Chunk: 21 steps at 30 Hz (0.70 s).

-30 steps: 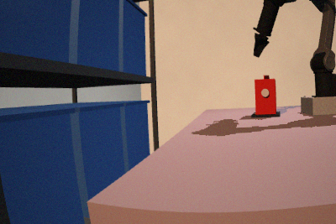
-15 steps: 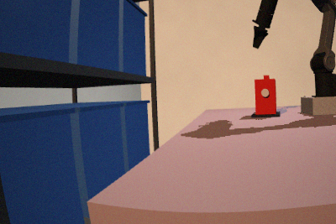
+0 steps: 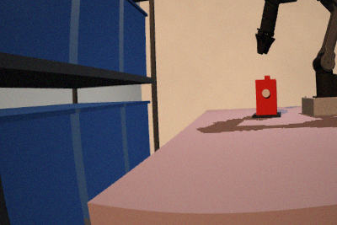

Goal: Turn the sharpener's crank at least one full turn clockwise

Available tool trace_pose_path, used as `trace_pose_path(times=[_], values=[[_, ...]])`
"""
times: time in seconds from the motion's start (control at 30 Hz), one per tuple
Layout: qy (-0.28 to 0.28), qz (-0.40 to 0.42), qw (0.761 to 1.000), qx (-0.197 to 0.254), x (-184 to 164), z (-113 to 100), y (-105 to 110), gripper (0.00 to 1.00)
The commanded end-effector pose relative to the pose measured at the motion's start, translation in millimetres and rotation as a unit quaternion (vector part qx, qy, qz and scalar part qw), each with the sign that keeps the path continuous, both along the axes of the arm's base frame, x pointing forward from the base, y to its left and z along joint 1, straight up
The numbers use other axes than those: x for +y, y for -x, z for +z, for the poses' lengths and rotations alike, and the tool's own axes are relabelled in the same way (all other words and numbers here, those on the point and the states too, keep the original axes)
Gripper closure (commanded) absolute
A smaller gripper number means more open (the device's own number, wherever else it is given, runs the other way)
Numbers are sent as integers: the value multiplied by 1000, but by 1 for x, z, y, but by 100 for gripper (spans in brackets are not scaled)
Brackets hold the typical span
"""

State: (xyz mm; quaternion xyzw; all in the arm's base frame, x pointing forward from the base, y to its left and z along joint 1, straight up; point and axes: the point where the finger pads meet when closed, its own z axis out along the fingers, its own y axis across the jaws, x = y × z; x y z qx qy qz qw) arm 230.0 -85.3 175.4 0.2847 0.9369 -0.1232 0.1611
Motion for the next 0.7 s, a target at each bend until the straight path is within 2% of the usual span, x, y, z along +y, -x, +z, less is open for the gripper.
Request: trace_pose_path(times=[0.0, 0.3, 0.37, 0.67], values=[[-17, -30, 999, -5, -4, -2, 4, 31], [-82, -160, 983, -31, -23, -13, 24, 31], [-82, -160, 983, -31, -23, -13, 24, 31], [-141, -289, 945, -65, -36, -19, 38, 31]])
